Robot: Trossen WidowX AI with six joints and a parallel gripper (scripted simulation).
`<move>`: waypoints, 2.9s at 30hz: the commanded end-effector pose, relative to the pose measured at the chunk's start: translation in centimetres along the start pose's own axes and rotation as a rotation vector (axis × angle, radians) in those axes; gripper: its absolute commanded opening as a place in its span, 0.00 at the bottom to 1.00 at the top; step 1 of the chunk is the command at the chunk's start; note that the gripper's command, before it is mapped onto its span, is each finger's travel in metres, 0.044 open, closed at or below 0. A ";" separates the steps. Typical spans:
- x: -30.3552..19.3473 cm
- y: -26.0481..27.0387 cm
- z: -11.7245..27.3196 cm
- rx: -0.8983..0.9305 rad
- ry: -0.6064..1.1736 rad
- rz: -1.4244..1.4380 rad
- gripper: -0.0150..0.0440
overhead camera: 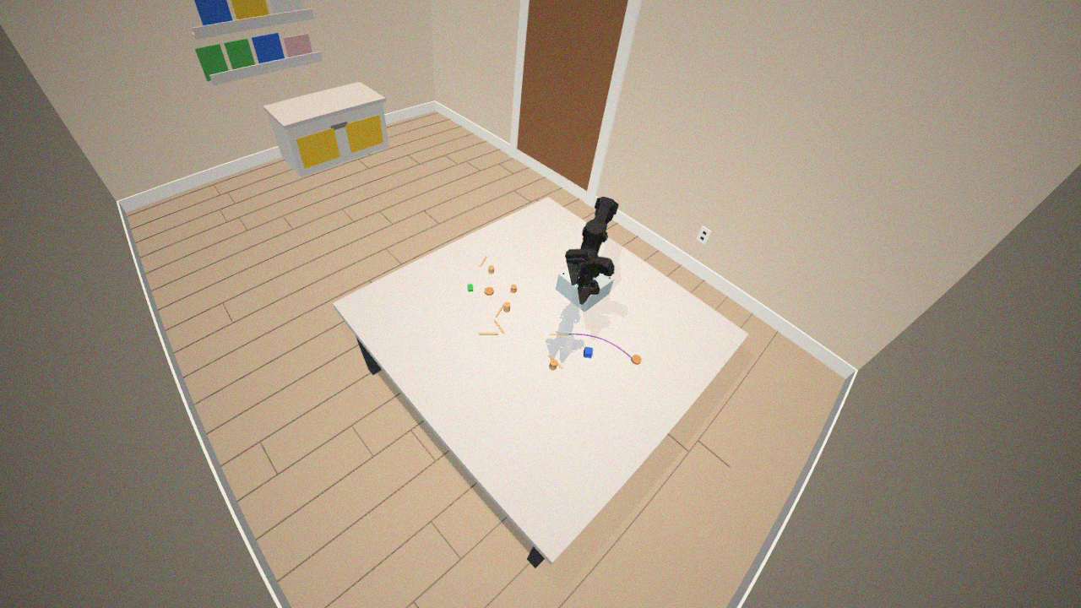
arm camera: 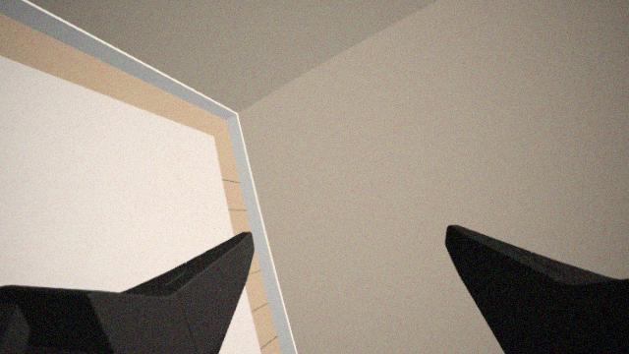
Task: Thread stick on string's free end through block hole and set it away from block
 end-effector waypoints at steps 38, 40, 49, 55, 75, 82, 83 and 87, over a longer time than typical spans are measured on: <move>-3.5 33.1 -1.5 1.424 0.082 0.553 1.00; -3.5 33.1 -1.5 1.424 0.082 0.553 1.00; -3.4 33.0 -1.6 1.420 0.082 0.549 1.00; -3.3 32.9 -1.6 1.415 0.081 0.544 0.78; -3.3 32.9 -1.6 1.415 0.081 0.545 0.45; -3.3 32.9 -1.6 1.415 0.081 0.545 0.25; -3.3 32.9 -1.6 1.415 0.081 0.545 0.25; -3.3 32.9 -1.6 1.415 0.081 0.545 0.25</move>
Point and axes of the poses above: the point midway between the two fingers, 35 mm back from their tips, its own z axis back along the fingers, its own y axis across the jaws, x = y × z, the point moved 7 cm from there along z, back along the fingers, and after that the axes turned 1 degree about z, right-handed, at the moved point
